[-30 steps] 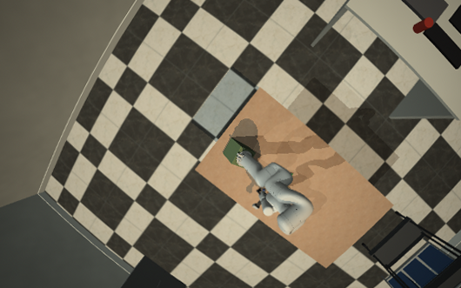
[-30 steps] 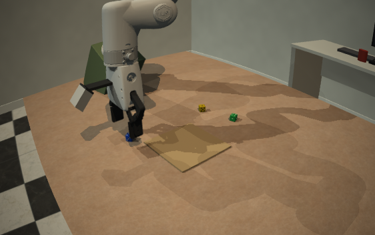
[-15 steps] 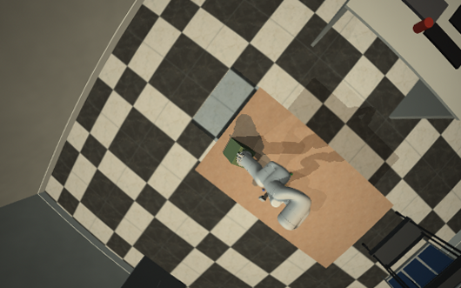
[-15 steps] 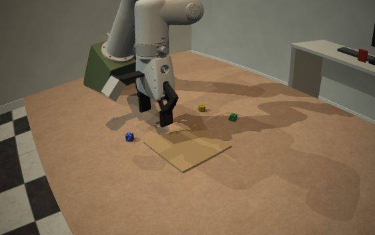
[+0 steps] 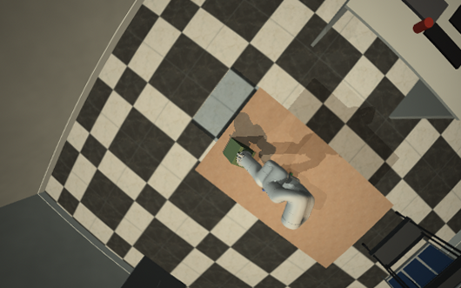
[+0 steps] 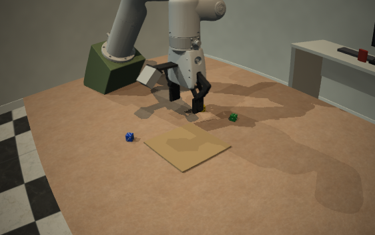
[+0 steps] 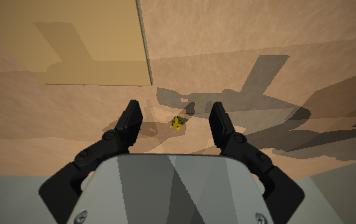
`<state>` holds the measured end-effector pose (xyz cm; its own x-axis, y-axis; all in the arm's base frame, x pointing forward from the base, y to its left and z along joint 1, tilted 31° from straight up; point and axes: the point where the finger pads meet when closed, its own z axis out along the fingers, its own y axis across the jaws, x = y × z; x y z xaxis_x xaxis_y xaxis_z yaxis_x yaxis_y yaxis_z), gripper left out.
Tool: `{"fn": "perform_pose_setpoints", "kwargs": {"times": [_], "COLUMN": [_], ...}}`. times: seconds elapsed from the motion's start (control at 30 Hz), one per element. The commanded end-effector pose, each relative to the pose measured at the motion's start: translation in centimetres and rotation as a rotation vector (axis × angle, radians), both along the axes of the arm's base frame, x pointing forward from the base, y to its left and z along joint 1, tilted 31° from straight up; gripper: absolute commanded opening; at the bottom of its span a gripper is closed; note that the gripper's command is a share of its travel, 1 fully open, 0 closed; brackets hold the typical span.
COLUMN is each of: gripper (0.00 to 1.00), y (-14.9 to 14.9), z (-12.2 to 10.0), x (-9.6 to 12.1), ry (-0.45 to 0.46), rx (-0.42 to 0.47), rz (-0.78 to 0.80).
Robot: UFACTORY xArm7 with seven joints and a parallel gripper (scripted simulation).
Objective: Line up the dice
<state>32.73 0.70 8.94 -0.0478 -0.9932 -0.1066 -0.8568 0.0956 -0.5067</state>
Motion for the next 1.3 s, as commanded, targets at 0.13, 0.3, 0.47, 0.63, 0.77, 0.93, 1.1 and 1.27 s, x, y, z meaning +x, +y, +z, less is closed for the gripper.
{"fn": "perform_pose_setpoints", "kwargs": {"times": [0.13,0.3,0.47,0.63,0.77,0.93,1.1,1.27], "gripper": [1.0,1.0,1.0,1.0,1.0,1.0,1.0,1.0], "y": [3.19,3.44,3.44,3.44,3.44,3.44,3.44,3.44], "z": [0.56,0.58,0.58,0.58,0.58,0.58,0.58,0.58], "x": [0.15,0.16,0.16,0.16,0.16,0.16,0.16,0.16], "ry": [-0.003,-0.003,-0.003,-0.003,-0.003,-0.003,-0.003,-0.003], "rx": [-0.016,-0.016,-0.016,-0.016,-0.016,-0.016,-0.016,-0.016], "rz": [-0.015,-0.015,-0.015,-0.015,-0.015,-0.015,-0.015,-0.015]}}
